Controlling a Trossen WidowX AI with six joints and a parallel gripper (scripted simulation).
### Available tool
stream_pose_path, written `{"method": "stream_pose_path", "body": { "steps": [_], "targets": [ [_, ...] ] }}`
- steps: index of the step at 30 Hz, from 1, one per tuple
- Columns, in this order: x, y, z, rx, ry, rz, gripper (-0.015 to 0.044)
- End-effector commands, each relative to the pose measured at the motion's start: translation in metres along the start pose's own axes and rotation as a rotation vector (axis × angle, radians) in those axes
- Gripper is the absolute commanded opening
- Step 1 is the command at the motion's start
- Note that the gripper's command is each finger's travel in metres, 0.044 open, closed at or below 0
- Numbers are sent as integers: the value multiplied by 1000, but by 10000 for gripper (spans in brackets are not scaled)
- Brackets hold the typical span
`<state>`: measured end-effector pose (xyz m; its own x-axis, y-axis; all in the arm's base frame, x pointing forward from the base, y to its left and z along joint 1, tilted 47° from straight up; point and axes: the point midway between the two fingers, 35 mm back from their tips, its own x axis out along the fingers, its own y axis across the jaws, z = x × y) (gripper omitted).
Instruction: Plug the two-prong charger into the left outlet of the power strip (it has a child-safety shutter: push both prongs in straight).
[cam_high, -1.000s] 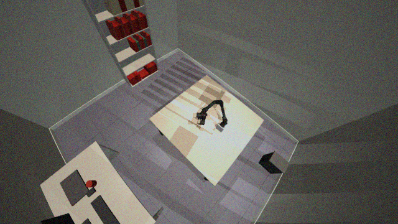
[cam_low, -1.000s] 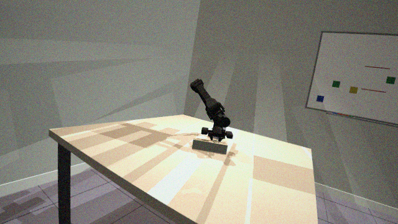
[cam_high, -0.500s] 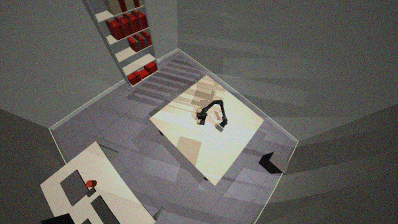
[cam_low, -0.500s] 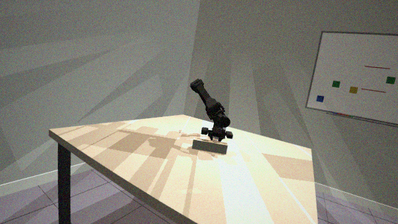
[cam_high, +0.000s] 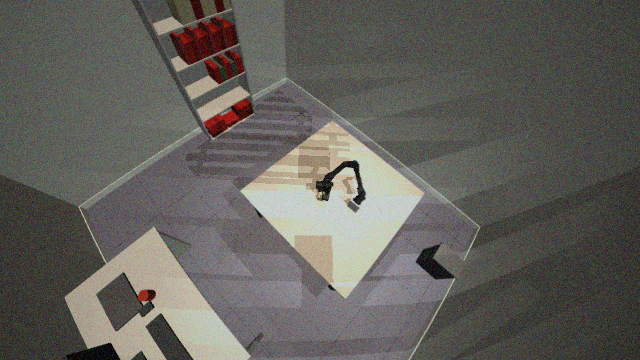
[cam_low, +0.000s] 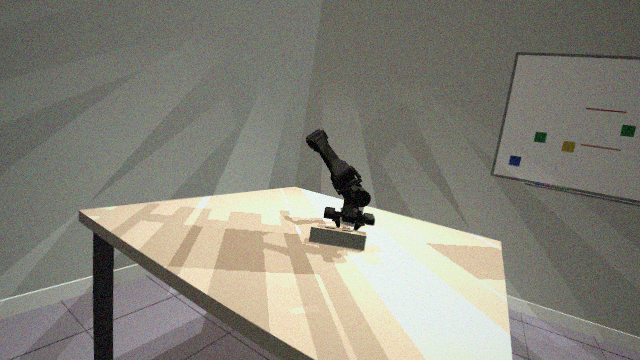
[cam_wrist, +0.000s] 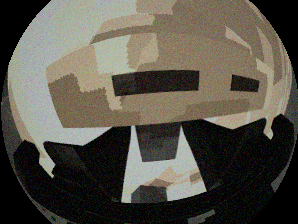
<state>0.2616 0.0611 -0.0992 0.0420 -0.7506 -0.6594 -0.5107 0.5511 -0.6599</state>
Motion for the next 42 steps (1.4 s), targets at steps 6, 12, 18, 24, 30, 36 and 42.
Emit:
{"method": "stream_pose_path", "body": {
  "steps": [6, 12, 18, 24, 30, 36, 42],
  "targets": [
    [0, 0, 0, 2, -2, 0, 440],
    [0, 0, -1, 4, -5, 0, 440],
    [0, 0, -3, 6, -8, 1, 440],
    [1, 0, -5, 8, -10, 1, 440],
    [1, 0, -7, 9, -13, 1, 440],
    [1, 0, -9, 11, -16, 1, 440],
    [1, 0, -11, 13, -18, 2, 440]
  ]
}}
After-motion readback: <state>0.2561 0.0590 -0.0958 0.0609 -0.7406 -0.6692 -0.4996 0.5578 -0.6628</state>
